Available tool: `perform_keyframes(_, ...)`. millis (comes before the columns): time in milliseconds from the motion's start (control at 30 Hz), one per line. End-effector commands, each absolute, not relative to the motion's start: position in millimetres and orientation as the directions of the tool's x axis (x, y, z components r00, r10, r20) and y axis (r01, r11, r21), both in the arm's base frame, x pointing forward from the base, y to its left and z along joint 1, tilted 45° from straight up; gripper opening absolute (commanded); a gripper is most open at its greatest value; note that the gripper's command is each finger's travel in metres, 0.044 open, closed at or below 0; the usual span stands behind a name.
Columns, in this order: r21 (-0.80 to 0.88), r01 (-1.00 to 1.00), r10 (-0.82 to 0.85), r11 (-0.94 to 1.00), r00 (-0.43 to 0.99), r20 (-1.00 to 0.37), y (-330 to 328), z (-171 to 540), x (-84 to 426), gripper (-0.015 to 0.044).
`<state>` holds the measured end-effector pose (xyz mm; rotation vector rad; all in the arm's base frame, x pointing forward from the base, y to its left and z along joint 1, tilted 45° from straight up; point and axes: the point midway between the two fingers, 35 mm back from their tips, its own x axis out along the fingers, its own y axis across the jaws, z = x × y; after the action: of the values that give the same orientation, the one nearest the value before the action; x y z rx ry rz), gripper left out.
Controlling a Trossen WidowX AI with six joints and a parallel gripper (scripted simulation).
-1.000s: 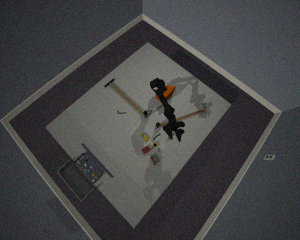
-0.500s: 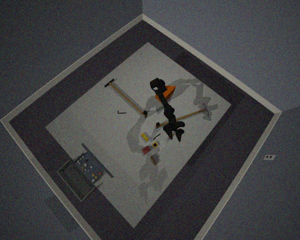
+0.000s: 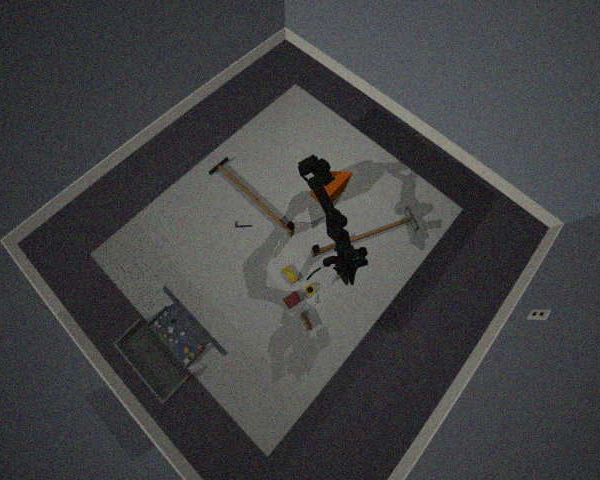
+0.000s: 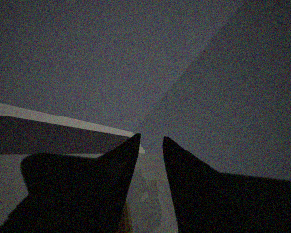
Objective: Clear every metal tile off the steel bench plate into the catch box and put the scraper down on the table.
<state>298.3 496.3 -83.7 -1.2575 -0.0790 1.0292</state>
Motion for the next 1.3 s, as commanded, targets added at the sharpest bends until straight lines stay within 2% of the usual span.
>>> perform_keyframes(0, -0.772, -0.635, 0.635, -0.024, 0.587, -0.503, 493, -82, 304, 0.0020)
perform_keyframes(33, -0.762, -0.648, 0.624, -0.019, 0.588, -0.515, 491, -83, 305, 0.0000)
perform_keyframes(633, -0.587, -0.802, 0.393, 0.111, 0.578, -0.715, 451, -99, 316, 0.0000)
perform_keyframes(1267, -0.474, -0.825, 0.109, 0.307, 0.525, -0.844, 397, -98, 316, 0.0000)
